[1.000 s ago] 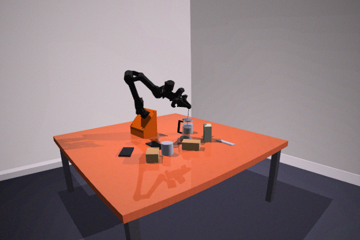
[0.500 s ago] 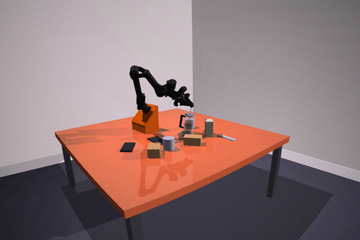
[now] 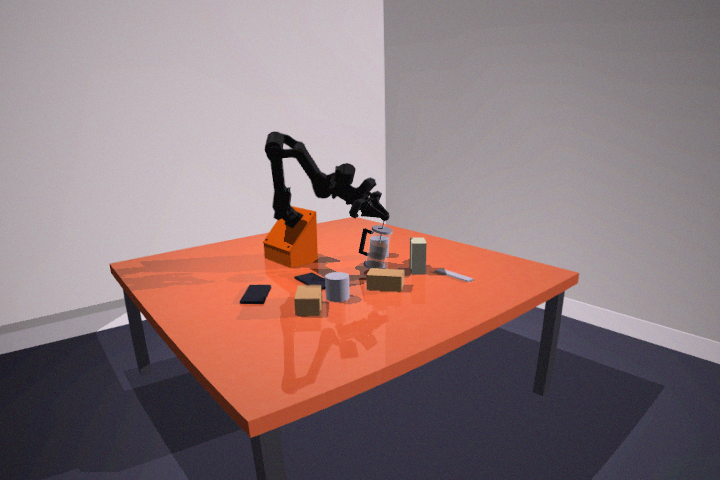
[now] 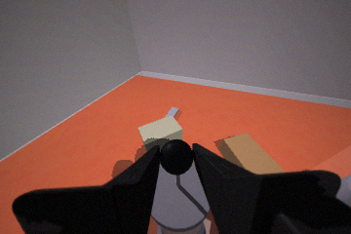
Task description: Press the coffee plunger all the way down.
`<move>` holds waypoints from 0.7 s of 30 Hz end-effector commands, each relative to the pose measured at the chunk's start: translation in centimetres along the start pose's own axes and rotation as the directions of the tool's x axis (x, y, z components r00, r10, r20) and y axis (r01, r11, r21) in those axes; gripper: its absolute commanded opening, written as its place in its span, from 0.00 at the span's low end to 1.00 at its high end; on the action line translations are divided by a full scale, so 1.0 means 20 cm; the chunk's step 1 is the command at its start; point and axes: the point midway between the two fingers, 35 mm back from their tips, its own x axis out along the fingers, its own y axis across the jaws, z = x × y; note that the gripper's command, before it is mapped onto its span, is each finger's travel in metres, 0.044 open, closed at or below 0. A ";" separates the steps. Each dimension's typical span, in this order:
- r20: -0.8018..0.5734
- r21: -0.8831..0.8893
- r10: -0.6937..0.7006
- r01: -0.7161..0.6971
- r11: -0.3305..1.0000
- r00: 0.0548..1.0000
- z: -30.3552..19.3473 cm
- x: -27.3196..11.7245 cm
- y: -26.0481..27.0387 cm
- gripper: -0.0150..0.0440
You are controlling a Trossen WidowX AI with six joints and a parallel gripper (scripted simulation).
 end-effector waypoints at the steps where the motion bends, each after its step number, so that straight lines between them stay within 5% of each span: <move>1: -0.061 -0.028 -0.007 0.005 1.000 0.998 -0.09 0.03 0.00 0.47; 21: -0.060 -0.027 -0.007 0.006 1.000 0.998 -0.07 0.05 0.00 0.47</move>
